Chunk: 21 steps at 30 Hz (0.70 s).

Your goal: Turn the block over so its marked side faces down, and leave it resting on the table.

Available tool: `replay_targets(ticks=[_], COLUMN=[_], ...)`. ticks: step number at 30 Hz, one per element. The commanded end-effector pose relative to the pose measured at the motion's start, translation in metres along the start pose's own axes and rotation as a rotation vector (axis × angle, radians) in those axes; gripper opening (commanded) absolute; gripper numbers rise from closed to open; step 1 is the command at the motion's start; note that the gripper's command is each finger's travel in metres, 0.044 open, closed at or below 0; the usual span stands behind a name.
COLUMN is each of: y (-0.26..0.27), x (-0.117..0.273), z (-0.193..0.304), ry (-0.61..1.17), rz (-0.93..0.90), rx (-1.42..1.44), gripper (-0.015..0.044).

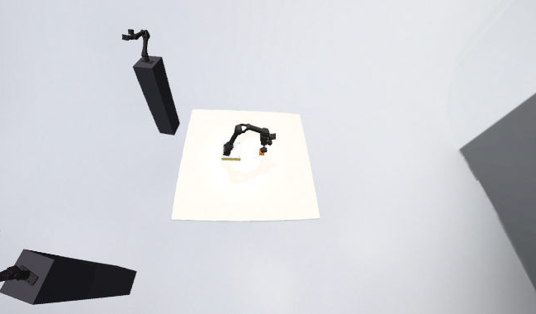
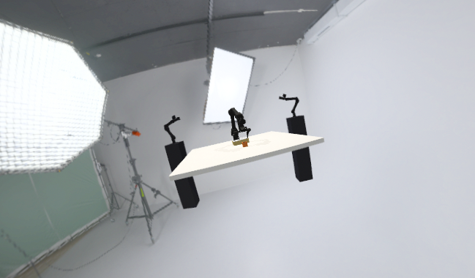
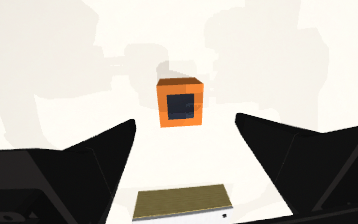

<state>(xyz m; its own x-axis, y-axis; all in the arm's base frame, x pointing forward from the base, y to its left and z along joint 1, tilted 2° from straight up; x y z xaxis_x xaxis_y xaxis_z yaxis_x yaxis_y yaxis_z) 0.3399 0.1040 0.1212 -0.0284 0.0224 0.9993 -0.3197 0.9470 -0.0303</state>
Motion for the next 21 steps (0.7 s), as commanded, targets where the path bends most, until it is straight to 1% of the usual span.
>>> replay_targets(ticks=[1, 3, 9, 21], y=[0.001, 0.003, 0.003, 0.003], x=[-0.009, -0.018, -0.020, -0.039], z=[0.000, 0.000, 0.000, 0.000], ry=[0.000, 0.001, 0.001, 0.001], rz=[-0.005, -0.005, -0.005, -0.005], rx=[0.000, 0.000, 0.000, 0.000], gripper=[0.0440, 0.0440, 0.0440, 0.0440])
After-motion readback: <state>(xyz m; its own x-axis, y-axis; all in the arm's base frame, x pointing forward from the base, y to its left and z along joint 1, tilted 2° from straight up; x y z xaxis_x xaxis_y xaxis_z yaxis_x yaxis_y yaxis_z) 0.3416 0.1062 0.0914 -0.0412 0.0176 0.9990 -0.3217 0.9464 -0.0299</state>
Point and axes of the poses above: the point midway between the two fingers, 35 mm back from their tips, its own x axis back along the fingers, its own y axis across the jaws, z = x × y, the point moved 5 cm from there along x, back along the fingers, and after that the axes turned 9 degrees about x, right-handed, at the moved point
